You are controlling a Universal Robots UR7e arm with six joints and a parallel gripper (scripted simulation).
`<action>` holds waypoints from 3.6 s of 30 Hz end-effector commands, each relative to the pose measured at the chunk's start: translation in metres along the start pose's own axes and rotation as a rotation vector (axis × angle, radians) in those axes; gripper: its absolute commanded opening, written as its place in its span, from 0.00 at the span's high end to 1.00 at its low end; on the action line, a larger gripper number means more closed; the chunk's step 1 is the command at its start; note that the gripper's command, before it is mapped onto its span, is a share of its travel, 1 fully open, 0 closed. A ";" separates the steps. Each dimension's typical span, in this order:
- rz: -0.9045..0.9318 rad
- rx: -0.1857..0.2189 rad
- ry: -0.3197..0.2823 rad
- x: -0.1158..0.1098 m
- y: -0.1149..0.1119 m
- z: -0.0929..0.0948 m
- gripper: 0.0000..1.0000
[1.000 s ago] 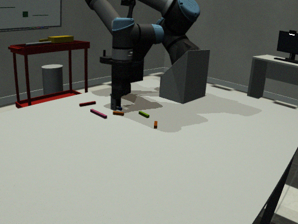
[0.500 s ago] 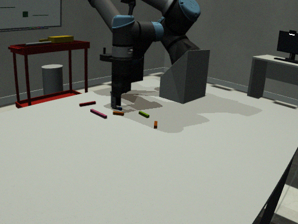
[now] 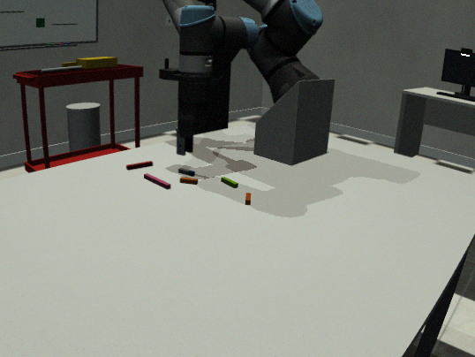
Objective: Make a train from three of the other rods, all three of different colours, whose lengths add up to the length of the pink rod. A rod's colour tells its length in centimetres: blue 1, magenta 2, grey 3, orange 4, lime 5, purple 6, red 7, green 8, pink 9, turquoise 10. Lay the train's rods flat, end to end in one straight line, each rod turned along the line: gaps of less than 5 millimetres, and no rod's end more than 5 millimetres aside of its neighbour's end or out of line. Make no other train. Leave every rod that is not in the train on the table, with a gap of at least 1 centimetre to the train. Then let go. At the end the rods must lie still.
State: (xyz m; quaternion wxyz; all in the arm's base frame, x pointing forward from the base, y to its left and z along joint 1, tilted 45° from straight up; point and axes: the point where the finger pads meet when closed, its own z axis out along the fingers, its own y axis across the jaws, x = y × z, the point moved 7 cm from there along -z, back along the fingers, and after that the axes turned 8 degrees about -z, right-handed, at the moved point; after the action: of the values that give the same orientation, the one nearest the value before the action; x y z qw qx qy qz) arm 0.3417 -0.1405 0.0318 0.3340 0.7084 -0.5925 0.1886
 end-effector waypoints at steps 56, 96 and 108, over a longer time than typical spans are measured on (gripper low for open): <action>0.169 0.003 -0.004 -0.056 -0.011 -0.030 0.00; 0.363 0.001 0.001 -0.124 -0.013 -0.017 0.46; 0.363 0.001 0.001 -0.124 -0.013 -0.017 0.46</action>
State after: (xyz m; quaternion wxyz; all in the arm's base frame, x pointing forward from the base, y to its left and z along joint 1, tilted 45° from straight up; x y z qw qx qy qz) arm 0.3279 -0.0391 -0.0415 0.2946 0.5899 -0.7104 0.2460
